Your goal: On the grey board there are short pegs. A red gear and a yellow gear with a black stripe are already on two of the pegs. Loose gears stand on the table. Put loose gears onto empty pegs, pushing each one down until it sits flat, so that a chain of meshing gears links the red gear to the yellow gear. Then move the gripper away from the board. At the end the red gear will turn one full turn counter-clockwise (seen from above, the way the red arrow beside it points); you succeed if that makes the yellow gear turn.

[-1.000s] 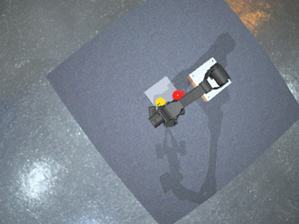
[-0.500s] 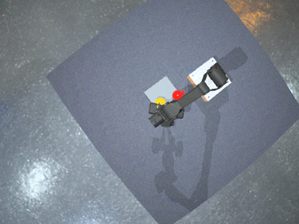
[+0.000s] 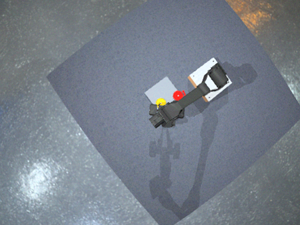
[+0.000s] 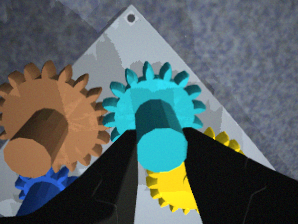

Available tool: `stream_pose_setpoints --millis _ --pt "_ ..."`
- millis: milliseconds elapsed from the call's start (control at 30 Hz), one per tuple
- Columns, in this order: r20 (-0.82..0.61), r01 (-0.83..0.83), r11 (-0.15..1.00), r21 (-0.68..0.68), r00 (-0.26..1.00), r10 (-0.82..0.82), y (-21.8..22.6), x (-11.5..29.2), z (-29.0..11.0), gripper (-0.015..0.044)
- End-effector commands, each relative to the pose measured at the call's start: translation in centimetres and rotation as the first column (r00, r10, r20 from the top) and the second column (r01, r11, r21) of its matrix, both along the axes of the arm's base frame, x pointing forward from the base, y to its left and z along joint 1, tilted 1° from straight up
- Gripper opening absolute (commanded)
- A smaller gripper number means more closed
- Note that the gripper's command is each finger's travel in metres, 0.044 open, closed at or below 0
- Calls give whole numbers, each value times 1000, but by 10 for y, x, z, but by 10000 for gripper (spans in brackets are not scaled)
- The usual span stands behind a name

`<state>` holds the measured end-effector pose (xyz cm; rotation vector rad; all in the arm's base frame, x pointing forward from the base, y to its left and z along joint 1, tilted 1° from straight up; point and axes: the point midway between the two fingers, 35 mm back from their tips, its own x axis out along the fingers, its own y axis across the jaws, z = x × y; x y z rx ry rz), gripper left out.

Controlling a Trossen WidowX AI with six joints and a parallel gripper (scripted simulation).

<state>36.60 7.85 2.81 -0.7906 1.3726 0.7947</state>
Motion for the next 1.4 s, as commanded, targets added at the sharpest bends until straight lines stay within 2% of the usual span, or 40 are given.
stream_pose_setpoints --millis 0,300,533,700,733,867,1067,1167,1200,1367 --pt "3 -83 997 0 997 83 1 0 -1 0" --pt "6 -238 971 -7 971 238 0 0 -3 0" --pt "5 -199 980 -5 980 199 0 1 -5 0" --pt "4 -149 989 -3 989 149 0 0 -3 131" --pt "4 -129 992 -2 992 129 0 0 -3 140" --pt "3 -80 997 0 997 80 1 0 3 140" --pt "2 -50 999 1 999 50 0 -1 43 140" --pt "2 -48 999 1 999 48 0 -2 44 140" --pt "5 -60 998 1 998 60 0 -1 41 166" --pt "5 -60 998 1 998 60 -2 -7 88 298"
